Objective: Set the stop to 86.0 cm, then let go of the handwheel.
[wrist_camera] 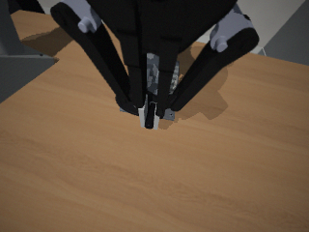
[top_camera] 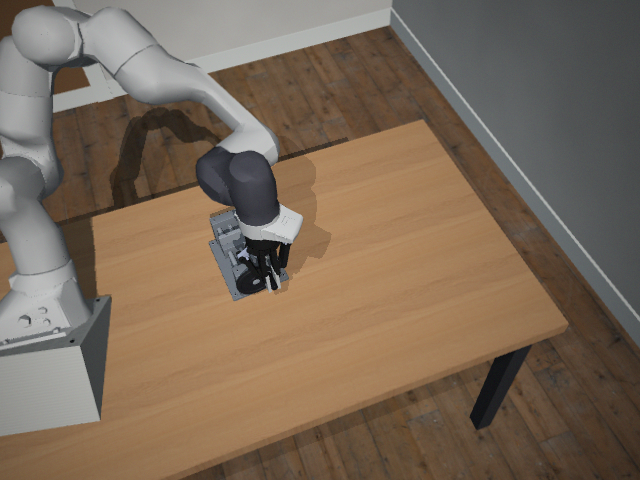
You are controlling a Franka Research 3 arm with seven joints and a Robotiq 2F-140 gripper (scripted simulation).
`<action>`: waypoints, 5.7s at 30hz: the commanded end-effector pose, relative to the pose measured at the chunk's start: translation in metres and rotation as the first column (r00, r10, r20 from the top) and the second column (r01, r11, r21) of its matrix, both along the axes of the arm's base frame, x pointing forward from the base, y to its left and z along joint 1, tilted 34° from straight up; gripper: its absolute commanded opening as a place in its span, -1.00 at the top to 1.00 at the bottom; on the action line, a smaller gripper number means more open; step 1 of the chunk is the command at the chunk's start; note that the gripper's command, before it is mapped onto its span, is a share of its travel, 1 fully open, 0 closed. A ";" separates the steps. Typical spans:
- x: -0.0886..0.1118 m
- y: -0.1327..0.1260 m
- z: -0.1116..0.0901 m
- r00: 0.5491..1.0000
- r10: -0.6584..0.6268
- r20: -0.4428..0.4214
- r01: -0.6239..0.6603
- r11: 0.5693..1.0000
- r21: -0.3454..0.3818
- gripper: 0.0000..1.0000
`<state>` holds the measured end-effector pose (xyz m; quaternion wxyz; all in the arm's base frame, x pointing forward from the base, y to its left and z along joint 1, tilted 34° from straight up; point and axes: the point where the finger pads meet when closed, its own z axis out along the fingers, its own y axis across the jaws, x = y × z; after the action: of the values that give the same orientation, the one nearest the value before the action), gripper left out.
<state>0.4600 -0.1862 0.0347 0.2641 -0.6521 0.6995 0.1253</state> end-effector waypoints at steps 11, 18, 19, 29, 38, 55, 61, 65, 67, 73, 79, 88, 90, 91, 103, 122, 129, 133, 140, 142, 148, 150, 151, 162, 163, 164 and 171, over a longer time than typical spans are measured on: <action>0.006 0.020 -0.032 1.000 -0.002 -0.003 0.002 1.000 0.000 0.92; -0.005 0.028 -0.044 1.000 -0.002 -0.003 0.002 1.000 0.000 0.92; -0.007 0.029 -0.045 1.000 -0.002 -0.003 0.002 1.000 0.000 0.92; -0.022 0.032 -0.050 1.000 -0.002 -0.003 0.002 1.000 0.000 0.92; -0.042 0.031 -0.047 1.000 -0.002 -0.003 0.002 1.000 0.000 0.92; -0.062 0.014 -0.020 1.000 -0.002 -0.003 0.002 1.000 0.000 0.92; -0.059 0.006 -0.008 1.000 -0.002 -0.003 0.002 1.000 0.000 0.92; -0.053 0.001 0.000 1.000 -0.002 -0.003 0.002 1.000 0.000 0.92; -0.050 0.000 0.003 1.000 -0.002 -0.003 0.002 1.000 0.000 0.92; -0.040 -0.004 0.008 1.000 -0.002 -0.003 0.002 1.000 0.000 0.92; -0.032 -0.005 0.009 1.000 -0.002 -0.003 0.002 1.000 0.000 0.92; -0.014 -0.004 0.008 1.000 -0.002 -0.003 0.002 1.000 0.000 0.92; -0.010 -0.003 0.006 1.000 -0.002 -0.003 0.002 1.000 0.000 0.92; -0.008 -0.003 0.005 1.000 -0.002 -0.003 0.002 1.000 0.000 0.92; 0.006 0.006 -0.009 1.000 -0.002 -0.003 0.002 1.000 0.000 0.92; -0.002 0.027 -0.042 1.000 -0.002 -0.003 0.002 1.000 0.000 0.92; -0.008 0.029 -0.046 1.000 -0.002 -0.003 0.002 1.000 0.000 0.92; -0.013 0.031 -0.048 1.000 -0.002 -0.003 0.002 1.000 0.000 0.92; -0.020 0.032 -0.050 1.000 -0.002 -0.003 0.002 1.000 0.000 0.92; -0.022 0.032 -0.050 1.000 -0.002 -0.003 0.002 1.000 0.000 0.92; -0.026 0.032 -0.050 1.000 -0.002 -0.003 0.002 1.000 0.000 0.92; -0.028 0.032 -0.050 1.000 -0.002 -0.003 0.002 1.000 0.000 0.92; -0.029 0.032 -0.050 1.000 -0.002 -0.003 0.002 1.000 0.000 0.92; -0.036 0.032 -0.049 1.000 -0.002 -0.003 0.002 1.000 0.000 0.92; -0.037 0.032 -0.049 1.000 -0.002 -0.003 0.002 1.000 0.000 0.92; -0.038 0.032 -0.049 1.000 -0.002 -0.003 0.002 1.000 0.000 0.92; -0.042 0.031 -0.047 1.000 -0.002 -0.003 0.002 1.000 0.000 0.92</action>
<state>0.4230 -0.1554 -0.0131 0.2622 -0.6488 0.7034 0.1244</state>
